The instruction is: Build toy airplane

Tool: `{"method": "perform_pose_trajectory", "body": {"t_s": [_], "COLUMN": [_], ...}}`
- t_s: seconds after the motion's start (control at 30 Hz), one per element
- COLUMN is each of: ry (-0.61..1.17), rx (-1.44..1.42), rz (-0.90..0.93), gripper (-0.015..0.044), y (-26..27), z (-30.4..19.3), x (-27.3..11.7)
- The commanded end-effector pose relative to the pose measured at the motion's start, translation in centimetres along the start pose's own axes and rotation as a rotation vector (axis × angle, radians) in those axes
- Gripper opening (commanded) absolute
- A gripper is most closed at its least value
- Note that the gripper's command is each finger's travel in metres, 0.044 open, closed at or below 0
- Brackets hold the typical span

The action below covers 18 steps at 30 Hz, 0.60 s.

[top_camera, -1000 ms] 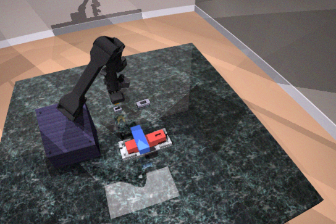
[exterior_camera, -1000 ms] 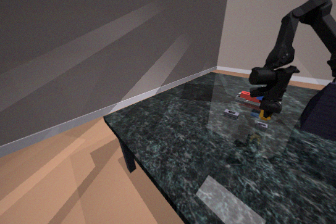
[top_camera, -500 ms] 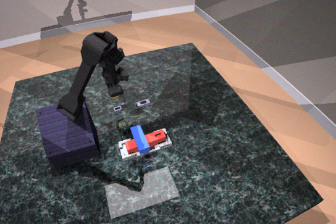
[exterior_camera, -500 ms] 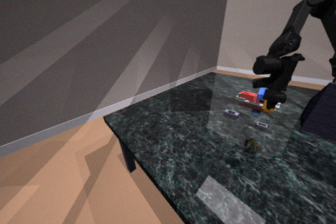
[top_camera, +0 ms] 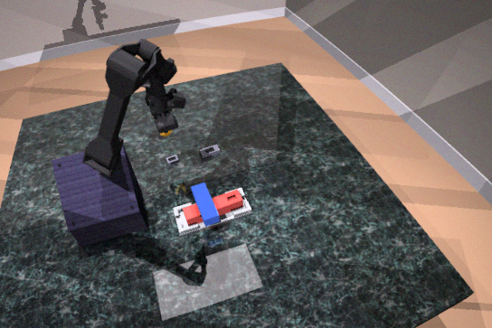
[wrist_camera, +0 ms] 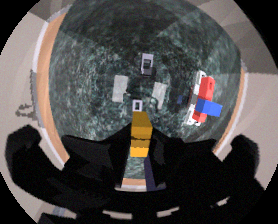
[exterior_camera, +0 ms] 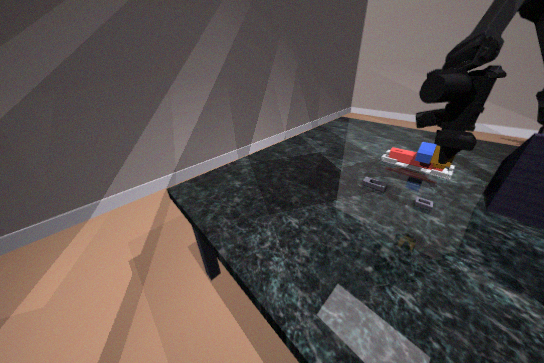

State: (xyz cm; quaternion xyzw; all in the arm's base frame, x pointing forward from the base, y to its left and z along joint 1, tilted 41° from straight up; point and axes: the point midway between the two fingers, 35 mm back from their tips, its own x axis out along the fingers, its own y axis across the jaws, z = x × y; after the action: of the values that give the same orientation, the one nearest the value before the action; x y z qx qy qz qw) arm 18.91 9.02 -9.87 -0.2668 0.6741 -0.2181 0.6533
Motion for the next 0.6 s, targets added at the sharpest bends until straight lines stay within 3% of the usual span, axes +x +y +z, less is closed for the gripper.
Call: {"method": "perform_pose_trajectory", "body": {"t_s": [0.0,0.57], "ry": [0.002,0.0], "rx": [0.006,0.009], "rz": [0.007,0.054], "gripper": [0.0,0.0], "y": [-0.1,-2.0], "z": [0.2,3.0], "x": [-0.4,-0.3]}}
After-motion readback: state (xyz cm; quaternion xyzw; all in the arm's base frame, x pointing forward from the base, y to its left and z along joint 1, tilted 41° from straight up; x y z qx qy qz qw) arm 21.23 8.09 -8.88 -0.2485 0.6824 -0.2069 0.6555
